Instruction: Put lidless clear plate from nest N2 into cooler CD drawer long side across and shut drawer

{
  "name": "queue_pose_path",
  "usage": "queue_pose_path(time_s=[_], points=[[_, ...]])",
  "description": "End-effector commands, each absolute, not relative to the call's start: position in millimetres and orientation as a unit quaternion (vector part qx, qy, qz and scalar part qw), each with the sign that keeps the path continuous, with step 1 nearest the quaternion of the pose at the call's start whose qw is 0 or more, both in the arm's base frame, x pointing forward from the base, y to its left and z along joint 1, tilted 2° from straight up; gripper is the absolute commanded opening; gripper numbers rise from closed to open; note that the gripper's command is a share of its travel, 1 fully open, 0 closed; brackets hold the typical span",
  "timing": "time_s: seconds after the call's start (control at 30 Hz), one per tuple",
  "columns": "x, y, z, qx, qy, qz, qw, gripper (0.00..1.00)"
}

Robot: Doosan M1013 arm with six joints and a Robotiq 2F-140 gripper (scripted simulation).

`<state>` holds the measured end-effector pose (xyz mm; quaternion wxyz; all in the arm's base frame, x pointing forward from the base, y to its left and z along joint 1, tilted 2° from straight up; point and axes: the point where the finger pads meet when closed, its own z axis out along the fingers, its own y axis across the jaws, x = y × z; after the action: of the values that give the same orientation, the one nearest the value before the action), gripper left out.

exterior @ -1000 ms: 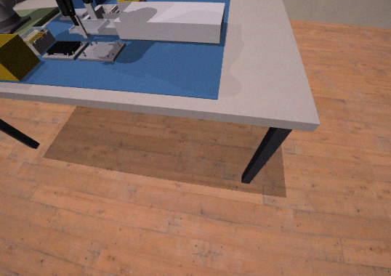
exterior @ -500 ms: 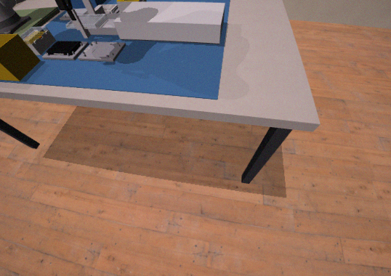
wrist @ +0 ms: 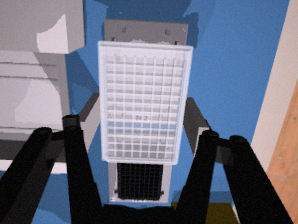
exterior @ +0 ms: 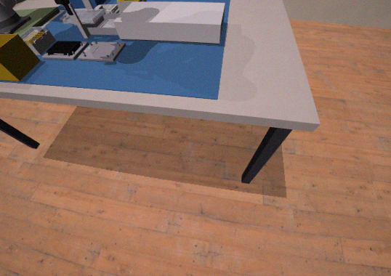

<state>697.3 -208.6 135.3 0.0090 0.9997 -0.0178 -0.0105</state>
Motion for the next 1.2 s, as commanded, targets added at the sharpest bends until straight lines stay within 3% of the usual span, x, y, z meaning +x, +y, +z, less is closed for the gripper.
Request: queue_pose_path(time_s=[0.0, 0.23, 1.17], points=[[697, -209, 137, 1.0, -0.018, -0.01, 0.009, 0.0], [697, -209, 137, 1.0, -0.018, -0.01, 0.009, 0.0], [680, -142, 136, 0.915, 0.404, -0.013, 0.004, 0.0]])
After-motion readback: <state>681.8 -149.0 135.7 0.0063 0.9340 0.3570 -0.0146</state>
